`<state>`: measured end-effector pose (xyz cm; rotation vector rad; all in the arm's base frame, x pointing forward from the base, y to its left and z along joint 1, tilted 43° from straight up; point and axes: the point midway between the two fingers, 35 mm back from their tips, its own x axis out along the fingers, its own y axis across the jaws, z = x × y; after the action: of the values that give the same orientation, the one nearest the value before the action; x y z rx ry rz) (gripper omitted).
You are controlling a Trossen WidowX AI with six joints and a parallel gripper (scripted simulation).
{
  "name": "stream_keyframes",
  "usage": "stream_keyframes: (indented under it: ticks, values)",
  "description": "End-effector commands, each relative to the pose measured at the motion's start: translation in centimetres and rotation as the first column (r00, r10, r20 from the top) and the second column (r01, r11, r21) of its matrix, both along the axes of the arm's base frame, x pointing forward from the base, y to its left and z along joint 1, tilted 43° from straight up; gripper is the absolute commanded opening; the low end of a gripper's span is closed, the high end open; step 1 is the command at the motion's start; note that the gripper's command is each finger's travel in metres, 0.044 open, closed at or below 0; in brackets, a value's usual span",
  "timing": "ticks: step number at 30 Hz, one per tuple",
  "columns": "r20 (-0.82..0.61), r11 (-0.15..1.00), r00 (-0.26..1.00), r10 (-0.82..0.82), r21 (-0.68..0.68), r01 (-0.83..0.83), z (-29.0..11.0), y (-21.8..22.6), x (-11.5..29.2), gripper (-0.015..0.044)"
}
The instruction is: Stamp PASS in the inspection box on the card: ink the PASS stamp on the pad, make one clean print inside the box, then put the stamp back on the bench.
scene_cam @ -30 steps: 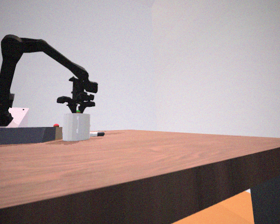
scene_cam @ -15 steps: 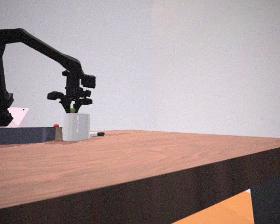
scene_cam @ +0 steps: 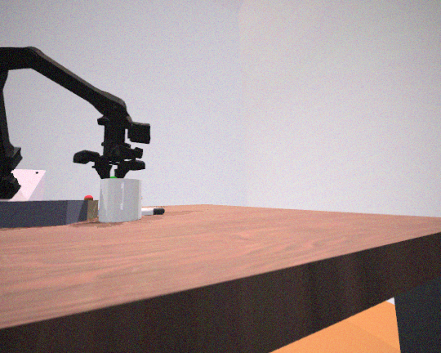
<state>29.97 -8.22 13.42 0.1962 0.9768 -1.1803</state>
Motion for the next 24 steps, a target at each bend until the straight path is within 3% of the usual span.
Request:
stream_keyframes:
  ticks: [1,24]
  values:
    - [-0.005,1.0,1.0,0.004,-0.004,-0.004,-0.6,-0.5,0.0,0.0]
    - [-0.004,1.0,1.0,0.004,-0.008,-0.004,-3.2,-3.2,0.0,0.0]
